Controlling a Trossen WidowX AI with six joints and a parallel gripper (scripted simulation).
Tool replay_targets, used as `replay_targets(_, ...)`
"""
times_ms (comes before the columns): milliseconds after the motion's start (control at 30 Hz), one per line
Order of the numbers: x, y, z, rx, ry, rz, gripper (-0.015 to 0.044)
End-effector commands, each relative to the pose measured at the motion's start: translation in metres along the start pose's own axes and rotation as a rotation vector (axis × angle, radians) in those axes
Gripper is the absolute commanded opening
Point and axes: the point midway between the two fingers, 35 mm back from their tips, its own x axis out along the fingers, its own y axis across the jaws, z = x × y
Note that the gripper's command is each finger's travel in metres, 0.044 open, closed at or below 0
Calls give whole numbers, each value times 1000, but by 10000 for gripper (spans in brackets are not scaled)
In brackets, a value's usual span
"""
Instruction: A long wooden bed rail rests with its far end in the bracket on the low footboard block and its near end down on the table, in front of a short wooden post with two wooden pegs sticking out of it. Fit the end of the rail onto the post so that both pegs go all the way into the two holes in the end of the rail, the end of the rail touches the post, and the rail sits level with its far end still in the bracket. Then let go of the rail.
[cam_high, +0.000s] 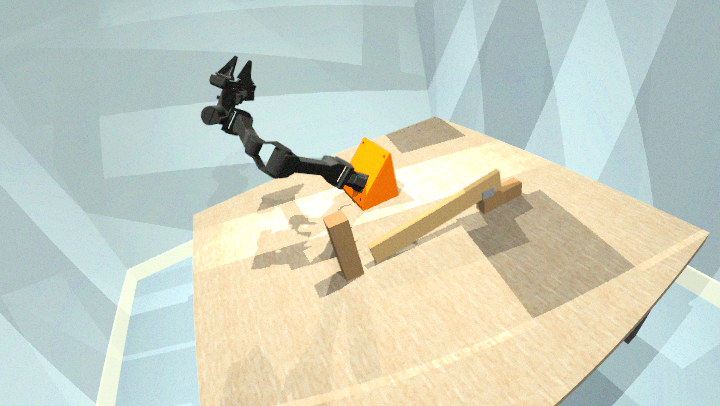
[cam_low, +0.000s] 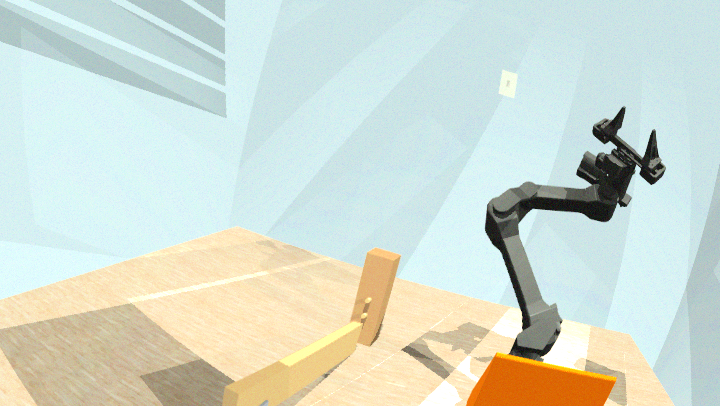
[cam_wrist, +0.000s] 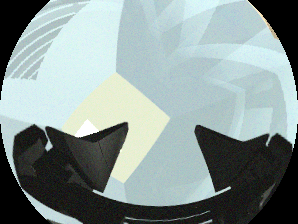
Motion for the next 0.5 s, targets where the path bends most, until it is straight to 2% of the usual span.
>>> replay_targets(0,1,0,0,-6,-1,6,426)
replay_targets(33,4,1,1,-26,-5,22,440)
replay_targets(333,52,-19,8,-545,-107,177,440)
replay_targets(467,87,-34,22,-854,-184,205,440)
